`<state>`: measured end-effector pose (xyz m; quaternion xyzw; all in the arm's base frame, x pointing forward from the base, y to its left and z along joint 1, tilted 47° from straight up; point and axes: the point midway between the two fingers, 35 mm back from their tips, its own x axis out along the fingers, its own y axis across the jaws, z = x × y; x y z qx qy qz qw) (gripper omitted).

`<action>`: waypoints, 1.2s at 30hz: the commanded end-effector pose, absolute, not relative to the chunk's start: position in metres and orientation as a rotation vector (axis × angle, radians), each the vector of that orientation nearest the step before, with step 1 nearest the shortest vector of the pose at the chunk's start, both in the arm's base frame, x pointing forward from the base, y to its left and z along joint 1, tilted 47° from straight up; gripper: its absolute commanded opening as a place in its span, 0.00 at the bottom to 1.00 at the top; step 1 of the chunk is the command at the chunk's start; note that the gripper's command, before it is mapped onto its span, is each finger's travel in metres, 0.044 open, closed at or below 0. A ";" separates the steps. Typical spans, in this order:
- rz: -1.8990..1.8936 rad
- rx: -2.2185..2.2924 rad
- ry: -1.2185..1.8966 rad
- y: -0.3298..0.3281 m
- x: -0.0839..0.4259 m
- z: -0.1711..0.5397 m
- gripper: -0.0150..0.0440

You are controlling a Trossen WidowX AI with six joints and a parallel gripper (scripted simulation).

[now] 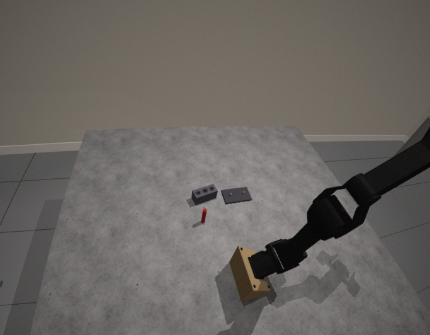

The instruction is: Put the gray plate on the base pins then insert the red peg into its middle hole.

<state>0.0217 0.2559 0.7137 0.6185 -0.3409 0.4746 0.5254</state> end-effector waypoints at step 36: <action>1.951 3.572 -0.394 -0.117 0.131 0.689 1.00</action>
